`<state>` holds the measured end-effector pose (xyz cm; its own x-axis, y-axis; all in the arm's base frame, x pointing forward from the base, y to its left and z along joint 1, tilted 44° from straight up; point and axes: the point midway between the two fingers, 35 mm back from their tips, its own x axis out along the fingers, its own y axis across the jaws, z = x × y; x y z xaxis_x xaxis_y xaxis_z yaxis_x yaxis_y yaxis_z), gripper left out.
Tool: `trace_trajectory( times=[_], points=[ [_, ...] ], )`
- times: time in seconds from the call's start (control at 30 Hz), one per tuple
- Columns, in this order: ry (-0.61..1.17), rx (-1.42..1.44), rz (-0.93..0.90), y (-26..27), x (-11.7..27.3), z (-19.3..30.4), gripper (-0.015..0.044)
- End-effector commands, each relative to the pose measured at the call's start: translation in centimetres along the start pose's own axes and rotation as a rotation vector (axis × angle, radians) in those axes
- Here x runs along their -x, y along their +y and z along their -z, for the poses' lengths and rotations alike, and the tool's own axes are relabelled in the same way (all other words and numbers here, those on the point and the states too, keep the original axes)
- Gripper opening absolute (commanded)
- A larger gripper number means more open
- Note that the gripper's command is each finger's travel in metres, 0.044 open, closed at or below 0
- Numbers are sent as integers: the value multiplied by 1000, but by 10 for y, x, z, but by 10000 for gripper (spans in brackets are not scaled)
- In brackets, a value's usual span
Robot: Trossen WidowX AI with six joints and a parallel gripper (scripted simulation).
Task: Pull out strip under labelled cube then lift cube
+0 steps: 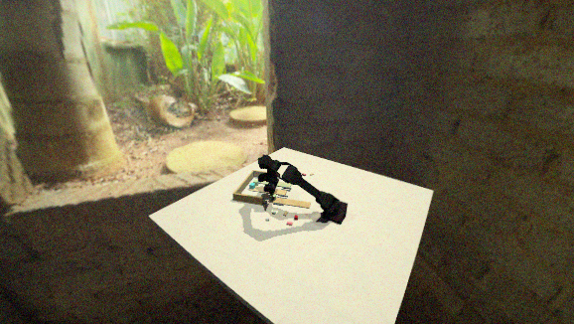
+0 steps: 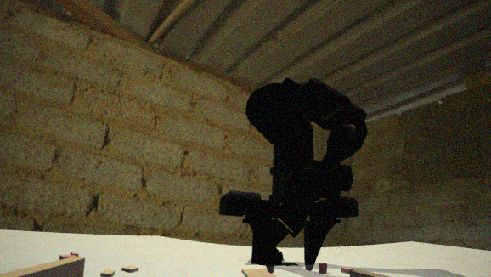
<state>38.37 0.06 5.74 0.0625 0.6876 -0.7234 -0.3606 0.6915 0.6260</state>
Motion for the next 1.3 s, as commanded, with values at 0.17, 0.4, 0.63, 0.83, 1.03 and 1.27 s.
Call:
trace_trajectory(
  times=[0.17, 0.4, 0.63, 0.83, 1.03, 1.27],
  points=[
    [2, -11, -9, 0, -16, 2, 250],
    [2, -11, -10, 1, -28, 3, 250],
    [1, -11, -11, 1, -37, 3, 250],
    [2, -1, -5, 2, -34, 1, 145],
    [2, -1, -5, 2, -34, 1, 105],
    [3, -4, -4, 4, -23, 14, 0]
  ],
)
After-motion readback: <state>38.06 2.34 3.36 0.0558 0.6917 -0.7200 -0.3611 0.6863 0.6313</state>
